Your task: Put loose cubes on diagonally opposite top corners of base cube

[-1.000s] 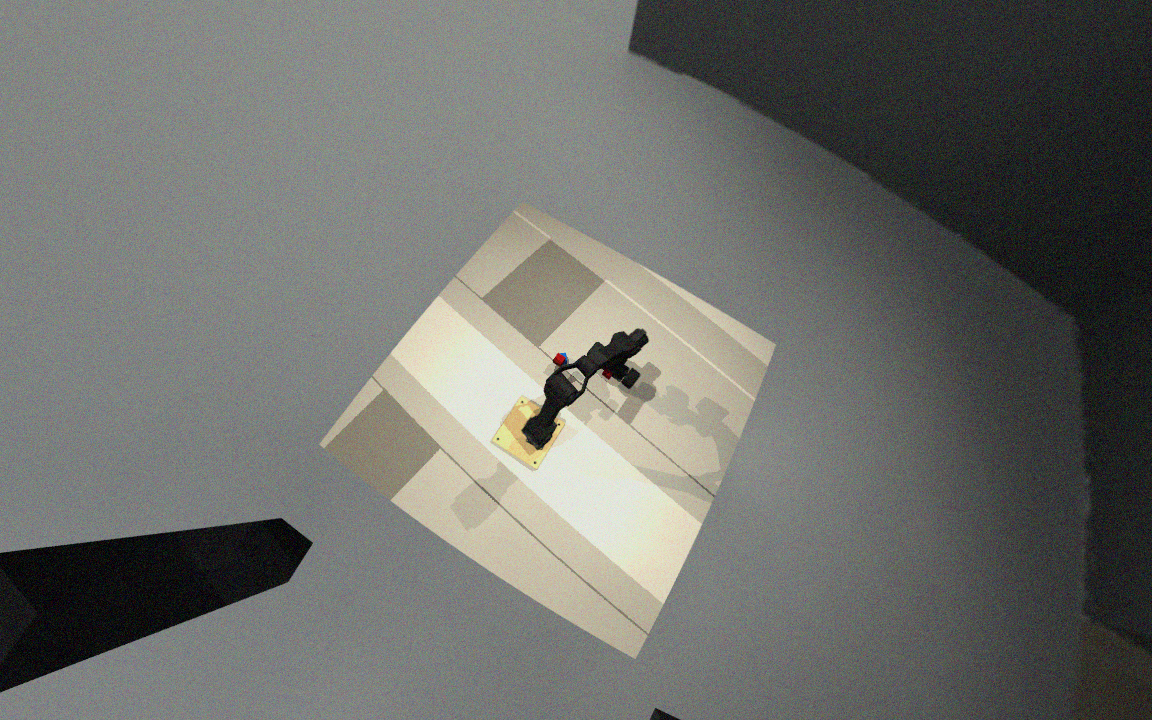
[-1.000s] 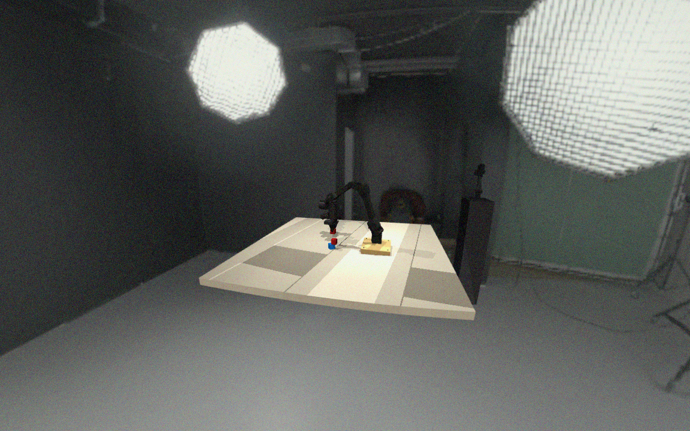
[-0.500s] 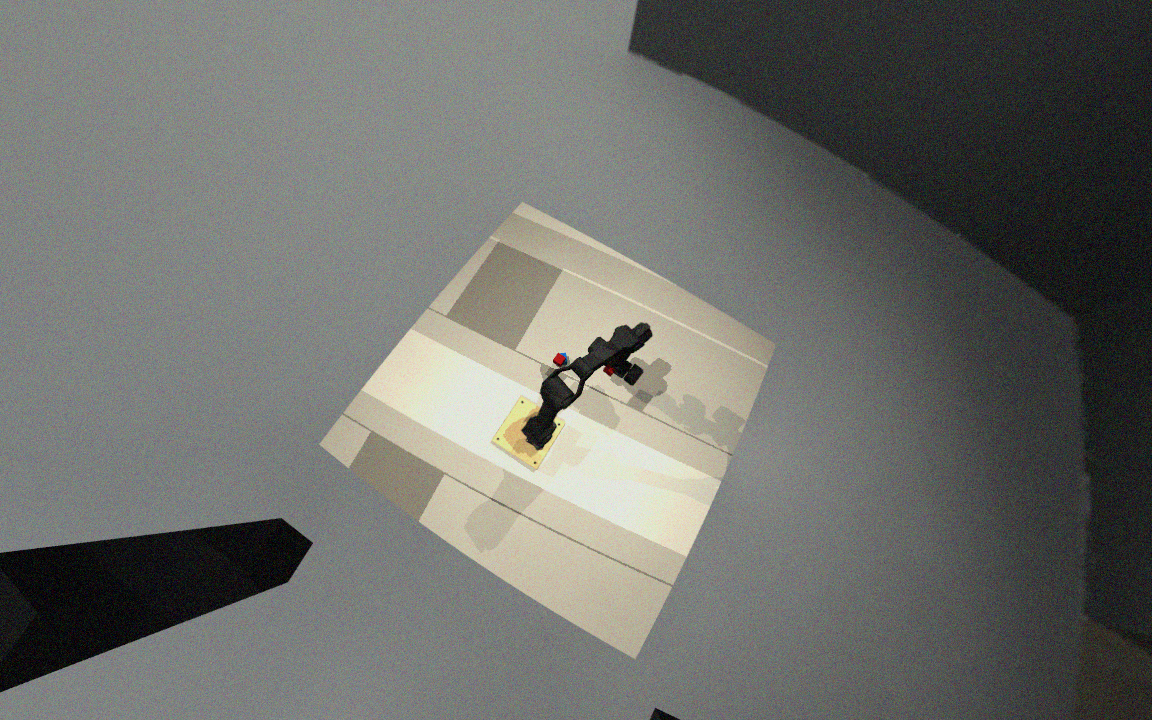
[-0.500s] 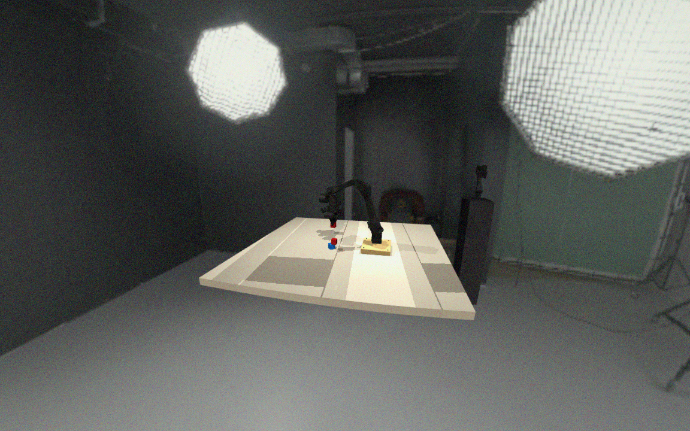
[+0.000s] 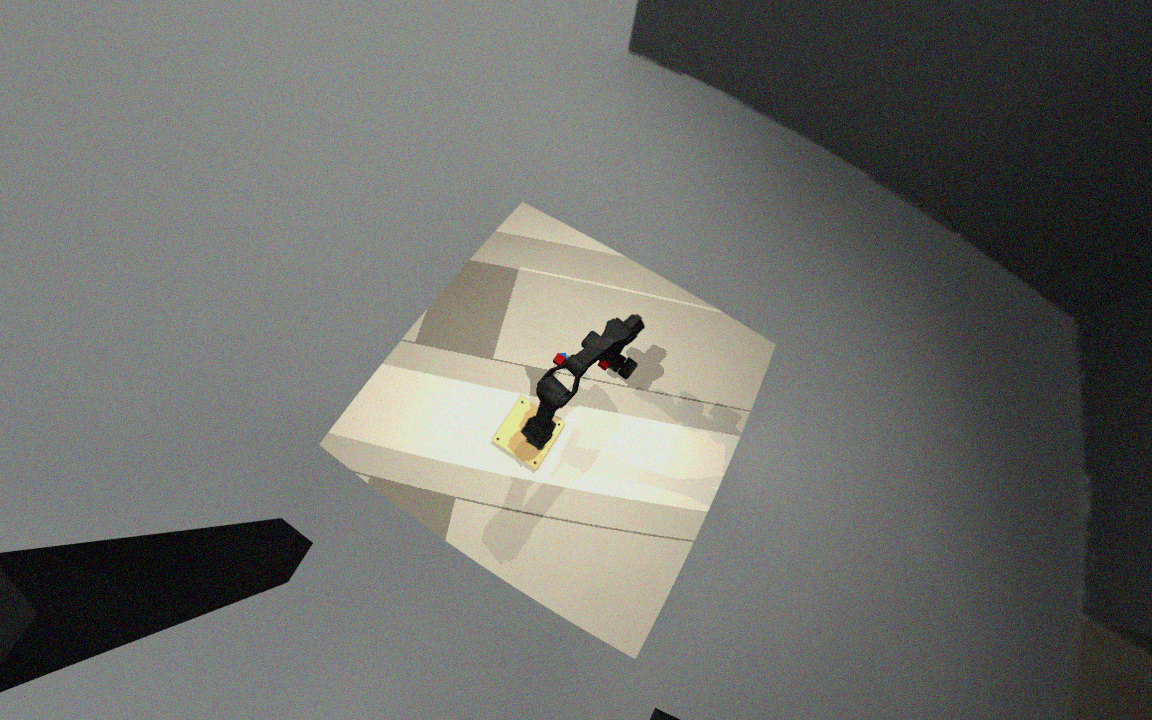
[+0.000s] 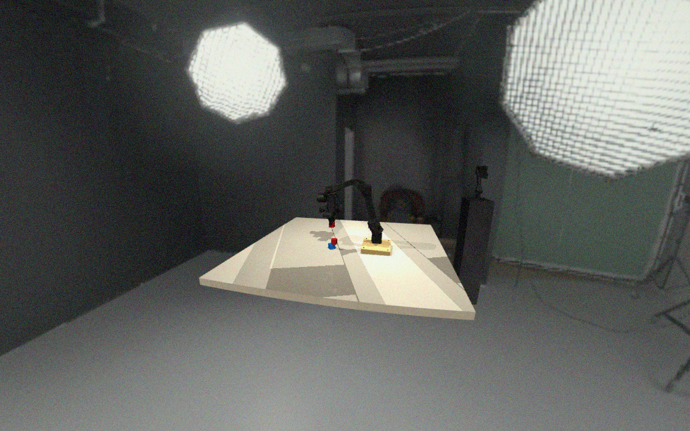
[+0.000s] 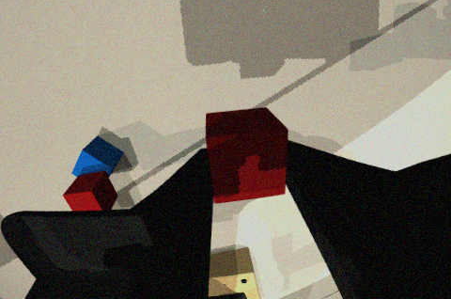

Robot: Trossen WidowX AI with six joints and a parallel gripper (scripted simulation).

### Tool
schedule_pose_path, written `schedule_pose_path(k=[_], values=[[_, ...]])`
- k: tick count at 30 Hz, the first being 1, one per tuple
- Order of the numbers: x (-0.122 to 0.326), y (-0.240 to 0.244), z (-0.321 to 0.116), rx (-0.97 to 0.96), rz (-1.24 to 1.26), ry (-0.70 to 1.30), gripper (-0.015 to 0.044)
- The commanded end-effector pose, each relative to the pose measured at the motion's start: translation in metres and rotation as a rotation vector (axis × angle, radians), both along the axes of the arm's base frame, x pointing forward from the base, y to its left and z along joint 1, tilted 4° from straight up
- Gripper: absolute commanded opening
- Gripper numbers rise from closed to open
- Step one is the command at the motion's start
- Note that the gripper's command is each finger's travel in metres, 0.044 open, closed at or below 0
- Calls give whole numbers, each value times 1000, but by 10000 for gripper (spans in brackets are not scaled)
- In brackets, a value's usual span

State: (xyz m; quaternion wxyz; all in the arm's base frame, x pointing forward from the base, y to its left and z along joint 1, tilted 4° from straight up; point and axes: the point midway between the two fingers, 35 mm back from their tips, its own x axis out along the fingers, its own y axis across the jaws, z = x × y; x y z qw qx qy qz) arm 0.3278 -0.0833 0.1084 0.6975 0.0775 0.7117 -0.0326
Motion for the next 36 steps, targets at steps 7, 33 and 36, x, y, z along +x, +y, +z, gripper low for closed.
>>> schedule_pose_path(k=[7,33,36], values=[[3,30,4,-2,2,-13,105],[-2,115,4,5,21,-14,105],[-4,124,4,7,23,-14,105]])
